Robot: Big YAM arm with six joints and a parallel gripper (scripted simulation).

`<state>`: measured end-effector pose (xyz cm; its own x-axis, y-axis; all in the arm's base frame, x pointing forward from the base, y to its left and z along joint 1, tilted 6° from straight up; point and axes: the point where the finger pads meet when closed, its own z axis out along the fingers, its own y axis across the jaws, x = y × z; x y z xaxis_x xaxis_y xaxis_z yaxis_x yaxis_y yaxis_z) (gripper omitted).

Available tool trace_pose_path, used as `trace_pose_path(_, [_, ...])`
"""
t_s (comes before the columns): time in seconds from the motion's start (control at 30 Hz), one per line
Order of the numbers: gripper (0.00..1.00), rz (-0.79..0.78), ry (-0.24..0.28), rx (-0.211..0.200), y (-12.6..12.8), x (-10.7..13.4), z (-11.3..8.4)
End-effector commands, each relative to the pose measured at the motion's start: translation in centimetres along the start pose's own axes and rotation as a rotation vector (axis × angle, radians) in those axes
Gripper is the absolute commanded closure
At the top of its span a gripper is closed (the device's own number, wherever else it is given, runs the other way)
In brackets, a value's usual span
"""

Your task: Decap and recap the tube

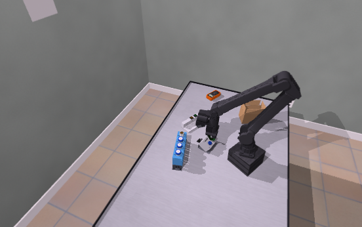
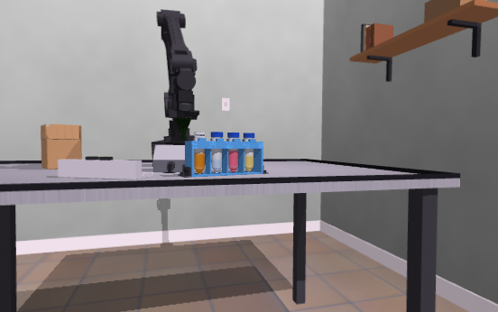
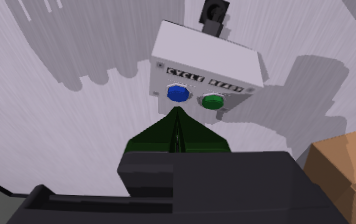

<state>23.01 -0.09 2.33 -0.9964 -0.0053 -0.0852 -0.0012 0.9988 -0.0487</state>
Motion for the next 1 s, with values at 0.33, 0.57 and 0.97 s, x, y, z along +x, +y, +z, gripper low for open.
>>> trace_pose_path(0.33, [1.00, 0.030, -0.006, 0.005, -0.4, -0.5, 1.8])
trace_pose_path(0.57, [1.00, 0.030, -0.015, 0.005, -0.4, -0.6, 1.6])
trace_pose_path(0.97, [1.00, 0.029, -0.028, 0.004, -0.4, -0.5, 1.5])
